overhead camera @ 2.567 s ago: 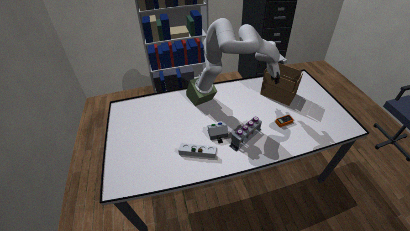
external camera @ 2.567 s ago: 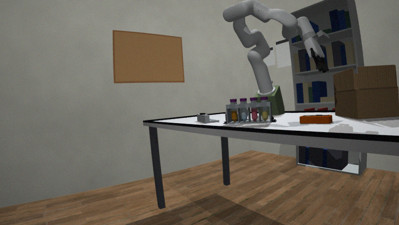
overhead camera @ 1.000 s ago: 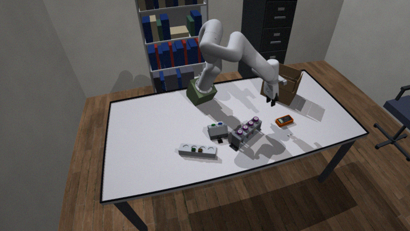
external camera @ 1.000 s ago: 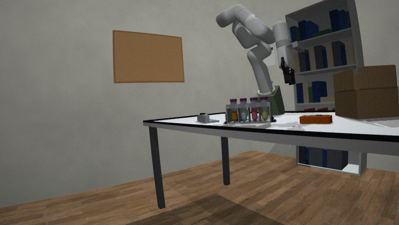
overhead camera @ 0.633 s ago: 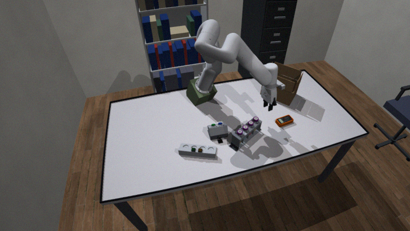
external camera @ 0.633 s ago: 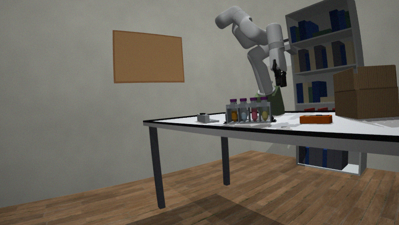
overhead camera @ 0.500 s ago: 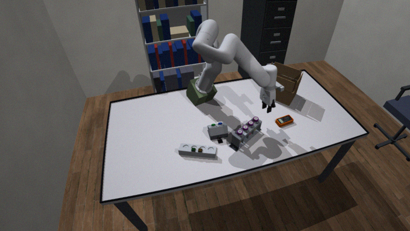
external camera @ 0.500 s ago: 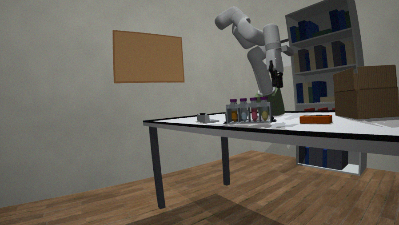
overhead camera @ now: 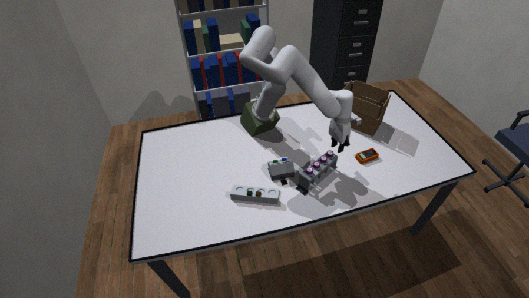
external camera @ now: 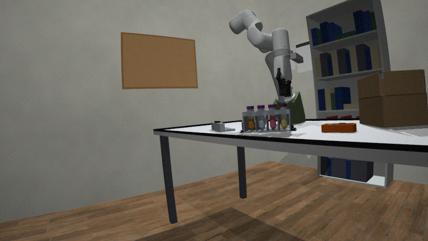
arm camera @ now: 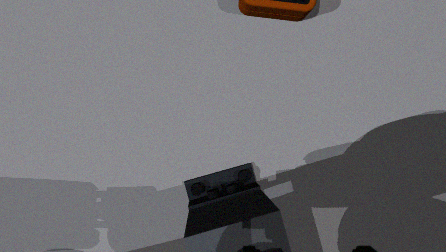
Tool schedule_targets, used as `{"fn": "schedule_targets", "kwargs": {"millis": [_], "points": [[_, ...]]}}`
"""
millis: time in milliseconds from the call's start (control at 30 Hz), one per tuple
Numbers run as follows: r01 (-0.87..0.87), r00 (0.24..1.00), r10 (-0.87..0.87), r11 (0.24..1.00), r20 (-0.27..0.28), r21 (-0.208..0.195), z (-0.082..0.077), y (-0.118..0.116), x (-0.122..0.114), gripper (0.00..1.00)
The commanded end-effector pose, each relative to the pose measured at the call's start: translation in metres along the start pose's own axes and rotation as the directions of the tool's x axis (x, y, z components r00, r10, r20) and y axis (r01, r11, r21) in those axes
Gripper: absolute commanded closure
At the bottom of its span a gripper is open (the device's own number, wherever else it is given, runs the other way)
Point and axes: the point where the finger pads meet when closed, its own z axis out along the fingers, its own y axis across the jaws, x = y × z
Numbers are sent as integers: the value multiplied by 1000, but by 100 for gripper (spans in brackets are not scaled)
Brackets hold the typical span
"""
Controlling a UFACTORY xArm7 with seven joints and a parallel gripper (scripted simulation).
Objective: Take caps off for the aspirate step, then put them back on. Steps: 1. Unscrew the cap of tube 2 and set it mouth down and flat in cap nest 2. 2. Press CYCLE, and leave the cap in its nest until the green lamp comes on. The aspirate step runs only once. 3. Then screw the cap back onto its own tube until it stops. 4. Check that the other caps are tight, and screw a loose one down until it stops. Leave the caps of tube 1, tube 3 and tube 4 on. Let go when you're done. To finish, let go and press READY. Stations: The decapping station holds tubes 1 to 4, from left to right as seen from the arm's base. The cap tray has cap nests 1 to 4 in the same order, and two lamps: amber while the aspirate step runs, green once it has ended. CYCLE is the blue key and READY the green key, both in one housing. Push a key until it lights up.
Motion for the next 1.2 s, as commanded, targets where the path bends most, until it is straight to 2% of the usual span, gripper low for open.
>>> {"fn": "schedule_targets", "kwargs": {"millis": [0,300,400,567,1167], "points": [[18,1000,-19,1000,10,9,1,5,-18,54],[51,998,-52,998,26,29,4,10,-58,54],[67,997,-68,997,31,38,4,10,-63,54],[67,997,-68,997,31,38,5,11,-86,54],[149,988,-152,986,29,73,4,4,-161,54]]}}
